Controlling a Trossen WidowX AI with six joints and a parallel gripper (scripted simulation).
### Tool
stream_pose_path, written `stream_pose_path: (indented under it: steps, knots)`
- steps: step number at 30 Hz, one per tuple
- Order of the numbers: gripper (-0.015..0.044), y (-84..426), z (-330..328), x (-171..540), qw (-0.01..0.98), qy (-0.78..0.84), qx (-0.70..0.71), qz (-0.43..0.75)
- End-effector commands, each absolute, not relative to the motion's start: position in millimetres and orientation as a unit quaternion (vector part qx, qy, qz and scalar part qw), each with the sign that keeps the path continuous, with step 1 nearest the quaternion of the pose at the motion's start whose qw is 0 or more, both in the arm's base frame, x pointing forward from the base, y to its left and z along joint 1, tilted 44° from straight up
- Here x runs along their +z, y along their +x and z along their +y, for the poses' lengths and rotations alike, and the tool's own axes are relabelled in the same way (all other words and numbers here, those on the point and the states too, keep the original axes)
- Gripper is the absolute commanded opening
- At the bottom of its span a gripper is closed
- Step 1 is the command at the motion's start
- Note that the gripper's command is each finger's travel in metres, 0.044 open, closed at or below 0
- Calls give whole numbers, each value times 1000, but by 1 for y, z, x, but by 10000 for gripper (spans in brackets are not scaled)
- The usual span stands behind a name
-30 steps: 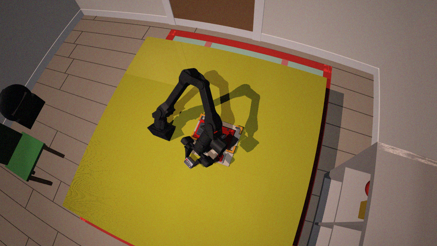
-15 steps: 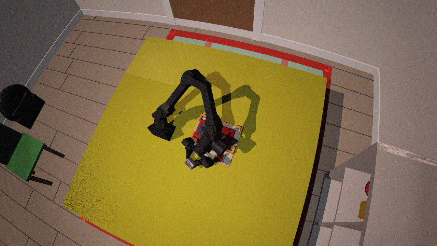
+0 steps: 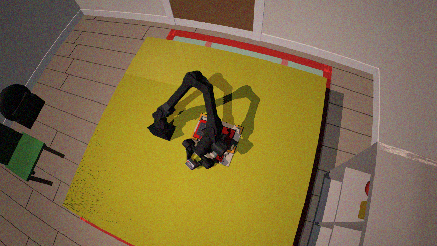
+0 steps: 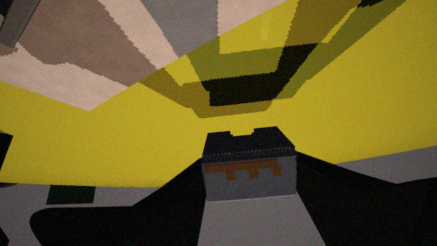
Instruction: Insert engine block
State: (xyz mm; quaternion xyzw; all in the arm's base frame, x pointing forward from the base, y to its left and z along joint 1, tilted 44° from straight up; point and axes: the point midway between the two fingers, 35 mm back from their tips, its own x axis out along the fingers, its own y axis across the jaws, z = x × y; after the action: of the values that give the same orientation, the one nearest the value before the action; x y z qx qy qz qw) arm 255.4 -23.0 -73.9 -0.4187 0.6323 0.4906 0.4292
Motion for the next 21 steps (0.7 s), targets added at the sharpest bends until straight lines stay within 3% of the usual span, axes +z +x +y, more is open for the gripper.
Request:
stream_pose_path:
  steps: [1, 15, 21]
  knots:
    - [0, 251, -17, -80, 426, -415, 494, 634]
    - [0, 252, -11, -87, 426, -415, 494, 634]
    - [157, 253, -12, -86, 427, -419, 490, 634]
